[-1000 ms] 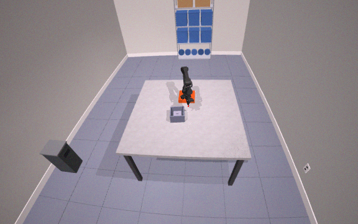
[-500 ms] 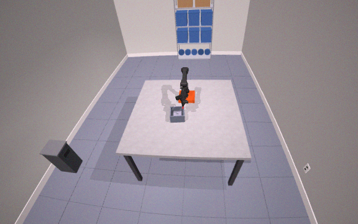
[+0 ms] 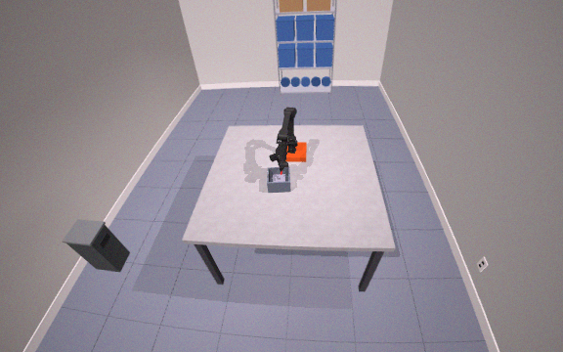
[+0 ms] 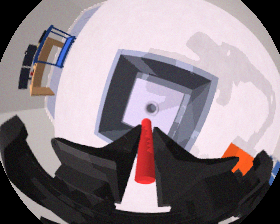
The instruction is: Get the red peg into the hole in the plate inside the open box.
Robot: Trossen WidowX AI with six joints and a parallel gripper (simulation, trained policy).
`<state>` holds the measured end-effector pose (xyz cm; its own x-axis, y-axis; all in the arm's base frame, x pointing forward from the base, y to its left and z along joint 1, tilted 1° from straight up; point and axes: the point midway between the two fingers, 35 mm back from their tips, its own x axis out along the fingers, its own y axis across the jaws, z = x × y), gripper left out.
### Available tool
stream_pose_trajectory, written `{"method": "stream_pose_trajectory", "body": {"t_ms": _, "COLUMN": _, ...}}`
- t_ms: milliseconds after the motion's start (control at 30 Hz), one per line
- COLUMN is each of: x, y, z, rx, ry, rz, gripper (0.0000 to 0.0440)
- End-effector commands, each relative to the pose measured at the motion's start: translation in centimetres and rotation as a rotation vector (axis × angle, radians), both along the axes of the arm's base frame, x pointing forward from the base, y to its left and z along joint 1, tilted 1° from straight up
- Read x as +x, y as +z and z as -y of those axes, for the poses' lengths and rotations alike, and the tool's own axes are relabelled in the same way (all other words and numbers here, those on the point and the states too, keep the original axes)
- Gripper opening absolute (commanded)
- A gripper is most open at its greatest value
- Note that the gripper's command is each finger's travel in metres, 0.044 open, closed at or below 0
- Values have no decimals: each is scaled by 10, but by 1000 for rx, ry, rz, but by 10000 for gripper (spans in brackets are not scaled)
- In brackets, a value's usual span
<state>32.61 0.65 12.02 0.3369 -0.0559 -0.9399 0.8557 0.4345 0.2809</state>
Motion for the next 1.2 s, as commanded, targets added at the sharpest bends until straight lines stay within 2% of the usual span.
{"method": "stream_pose_trajectory", "body": {"t_ms": 0, "x": 7, "y": -4, "z": 5, "rx": 8, "ry": -2, "rz": -6, "gripper": 10}}
{"method": "stream_pose_trajectory", "body": {"t_ms": 300, "x": 16, "y": -29, "z": 12, "rx": 15, "ry": -2, "rz": -60, "gripper": 18}}
{"method": "stream_pose_trajectory", "body": {"t_ms": 367, "x": 17, "y": -36, "z": 14, "rx": 11, "ry": 4, "rz": -73, "gripper": 50}}
{"method": "stream_pose_trajectory", "body": {"t_ms": 500, "x": 20, "y": -44, "z": 18, "rx": -1, "ry": 23, "rz": -102, "gripper": 143}}
{"method": "stream_pose_trajectory", "body": {"t_ms": 667, "x": 26, "y": -46, "z": 20, "rx": -7, "ry": 28, "rz": -120, "gripper": 150}}
{"method": "stream_pose_trajectory", "body": {"t_ms": 800, "x": 37, "y": -44, "z": 23, "rx": -9, "ry": 40, "rz": -114, "gripper": 181}}
{"method": "stream_pose_trajectory", "body": {"t_ms": 900, "x": 44, "y": -44, "z": 26, "rx": -10, "ry": 49, "rz": -111, "gripper": 238}}
{"method": "stream_pose_trajectory", "body": {"t_ms": 1167, "x": 64, "y": -40, "z": 38, "rx": -24, "ry": 52, "rz": -95, "gripper": 440}}
